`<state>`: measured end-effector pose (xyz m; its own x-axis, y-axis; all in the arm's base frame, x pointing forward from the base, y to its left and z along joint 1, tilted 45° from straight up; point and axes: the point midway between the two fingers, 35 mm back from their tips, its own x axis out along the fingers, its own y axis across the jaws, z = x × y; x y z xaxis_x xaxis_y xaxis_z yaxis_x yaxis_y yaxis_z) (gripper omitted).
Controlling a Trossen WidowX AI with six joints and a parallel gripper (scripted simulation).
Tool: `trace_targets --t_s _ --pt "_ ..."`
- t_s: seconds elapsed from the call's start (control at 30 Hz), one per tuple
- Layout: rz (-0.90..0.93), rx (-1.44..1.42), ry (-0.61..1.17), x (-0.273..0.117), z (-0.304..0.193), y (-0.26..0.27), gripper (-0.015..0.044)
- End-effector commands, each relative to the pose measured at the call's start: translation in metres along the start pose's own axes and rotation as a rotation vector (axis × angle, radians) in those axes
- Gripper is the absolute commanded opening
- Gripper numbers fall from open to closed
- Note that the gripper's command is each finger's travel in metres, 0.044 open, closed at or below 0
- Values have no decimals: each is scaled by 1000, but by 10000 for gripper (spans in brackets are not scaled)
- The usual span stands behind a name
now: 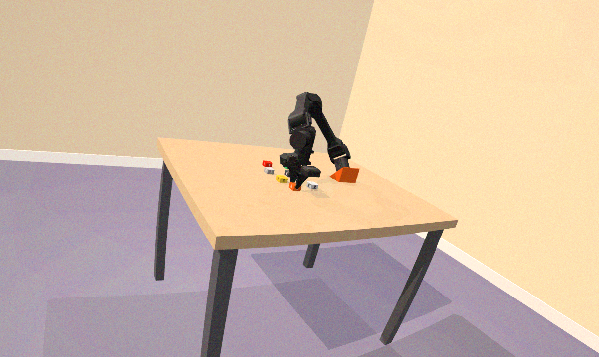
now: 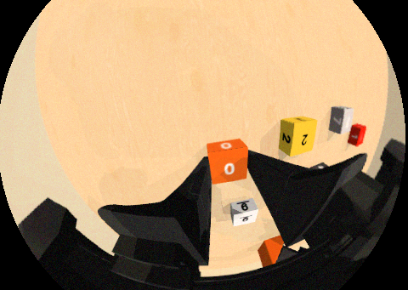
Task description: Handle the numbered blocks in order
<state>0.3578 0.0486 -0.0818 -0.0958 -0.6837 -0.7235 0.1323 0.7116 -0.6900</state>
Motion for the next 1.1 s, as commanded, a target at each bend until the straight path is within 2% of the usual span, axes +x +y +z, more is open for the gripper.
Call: trace_targets --t_s 0.0,1.07 --pt "-4 -9 -8 1 0 0 120" --pt "-2 -6 0 -14 0 0 120"
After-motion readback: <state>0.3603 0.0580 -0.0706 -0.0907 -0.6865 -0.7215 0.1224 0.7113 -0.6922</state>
